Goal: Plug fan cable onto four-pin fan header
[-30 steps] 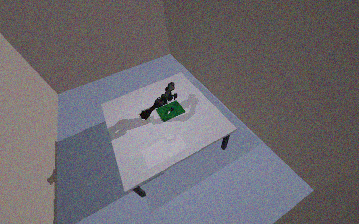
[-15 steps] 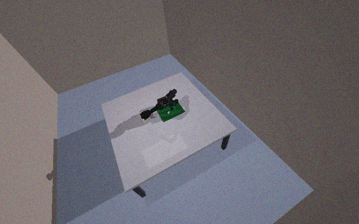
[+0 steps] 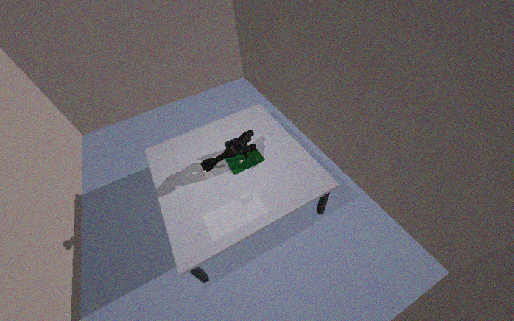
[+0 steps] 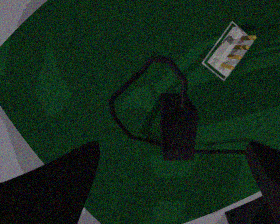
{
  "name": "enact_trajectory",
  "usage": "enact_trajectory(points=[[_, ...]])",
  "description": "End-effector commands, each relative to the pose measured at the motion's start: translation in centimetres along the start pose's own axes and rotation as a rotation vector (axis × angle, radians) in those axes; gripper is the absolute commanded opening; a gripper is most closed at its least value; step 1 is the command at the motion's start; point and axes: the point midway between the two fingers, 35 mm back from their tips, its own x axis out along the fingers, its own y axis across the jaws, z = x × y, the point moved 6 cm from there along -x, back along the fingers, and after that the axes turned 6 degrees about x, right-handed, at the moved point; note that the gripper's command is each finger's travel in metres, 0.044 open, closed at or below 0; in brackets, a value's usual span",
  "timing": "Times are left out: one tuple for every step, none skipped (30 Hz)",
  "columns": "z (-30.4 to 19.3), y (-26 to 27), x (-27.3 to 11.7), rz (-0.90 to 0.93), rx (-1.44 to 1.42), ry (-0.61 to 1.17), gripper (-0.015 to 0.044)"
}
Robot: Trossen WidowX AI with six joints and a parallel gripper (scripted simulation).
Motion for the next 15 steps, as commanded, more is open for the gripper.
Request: enact_trajectory(points=[[0.0,-0.2,0.8,0.001,-0.009,-0.006,0.0440],[0.0,-0.2,1.0,0.001,-0.009,-0.006,0.0440],[0.0,-0.2,1.1,0.001,-0.009,-0.006,0.0440],[0.0,-0.2,1.3,0.001,-0.009,-0.006,0.0440],[0.0,-0.2,1.4,0.001,-0.009,-0.006,0.0440],[0.0,-0.2,1.6,0.001,-0.009,-0.006,0.0440],[0.0,-0.2,1.8,0.001,-0.009,-0.007,0.0440],[0.1,-0.2,1.9,0.001,-0.009,-0.007,0.0440],[0.1,-0.2,2.1,0.001,-0.009,-0.007,0.0440],[0.1,-0.2,2.2,0.001,-0.009,-0.007,0.0440],[0.1,-0.2,2.4,0.002,-0.009,-0.007,0.0440],[0.1,-0.2,2.6,0.002,-0.009,-0.007,0.0440],[0.1,-0.2,2.7,0.002,-0.009,-0.008,0.0440],[0.1,-0.2,2.8,0.002,-0.009,-0.008,0.0440],[0.1,-0.2,2.8,0.002,-0.009,-0.008,0.0440]])
